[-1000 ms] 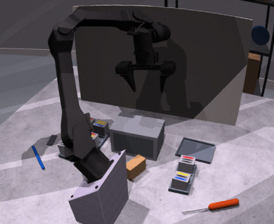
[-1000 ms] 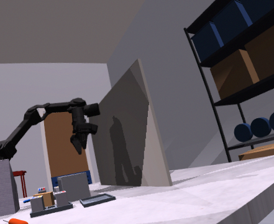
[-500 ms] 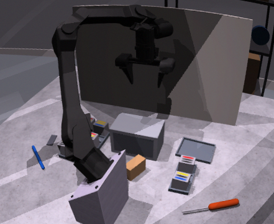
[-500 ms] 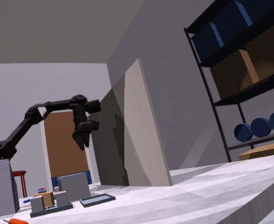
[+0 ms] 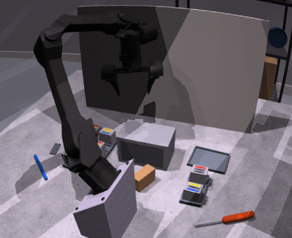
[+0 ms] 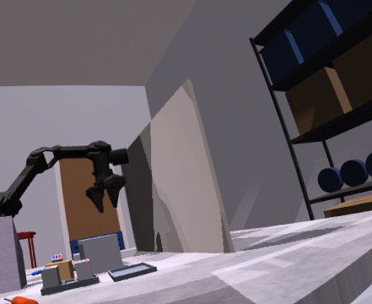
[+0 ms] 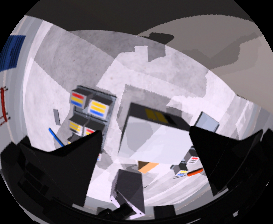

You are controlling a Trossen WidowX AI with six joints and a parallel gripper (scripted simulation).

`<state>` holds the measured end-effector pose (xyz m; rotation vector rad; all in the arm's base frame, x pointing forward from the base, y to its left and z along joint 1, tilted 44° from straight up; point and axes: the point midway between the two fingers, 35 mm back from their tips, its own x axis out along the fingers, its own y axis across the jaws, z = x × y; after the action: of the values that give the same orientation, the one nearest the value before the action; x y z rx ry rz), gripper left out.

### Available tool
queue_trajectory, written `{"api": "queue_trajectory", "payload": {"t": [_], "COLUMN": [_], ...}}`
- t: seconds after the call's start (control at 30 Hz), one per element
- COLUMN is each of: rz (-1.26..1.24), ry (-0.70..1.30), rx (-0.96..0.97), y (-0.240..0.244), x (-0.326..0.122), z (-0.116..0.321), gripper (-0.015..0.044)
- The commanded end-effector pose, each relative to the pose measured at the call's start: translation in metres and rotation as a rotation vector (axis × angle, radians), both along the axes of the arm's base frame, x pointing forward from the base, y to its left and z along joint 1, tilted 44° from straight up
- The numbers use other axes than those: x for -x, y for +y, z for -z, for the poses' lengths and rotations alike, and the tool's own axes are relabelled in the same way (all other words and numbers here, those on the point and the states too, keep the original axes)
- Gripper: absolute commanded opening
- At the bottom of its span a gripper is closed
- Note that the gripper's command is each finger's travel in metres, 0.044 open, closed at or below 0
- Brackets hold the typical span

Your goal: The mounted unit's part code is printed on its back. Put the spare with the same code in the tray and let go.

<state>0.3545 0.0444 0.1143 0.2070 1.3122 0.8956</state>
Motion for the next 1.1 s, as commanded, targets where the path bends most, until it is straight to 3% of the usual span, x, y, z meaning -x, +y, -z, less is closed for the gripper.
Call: {"api": "queue_trajectory", "payload": {"t": [0.0, 0.33, 0.7, 0.87, 1.07], "rz": [-0.249, -0.802, -0.811, -0.811, -0.81], "ry": [-0.225, -0.752, -0.761, -0.762, -0.763], "rx": [0.0, -0.059, -0.061, -0.062, -0.063], "y": [0.053, 0.134, 0.135, 0.161, 0.17], "x": [0.032, 0.139, 0.141, 0.136, 0.136], "z": [-0.03, -0.07, -0.071, -0.054, -0.05], "gripper": [0.044, 0.044, 0.044, 0.0309, 0.03]}}
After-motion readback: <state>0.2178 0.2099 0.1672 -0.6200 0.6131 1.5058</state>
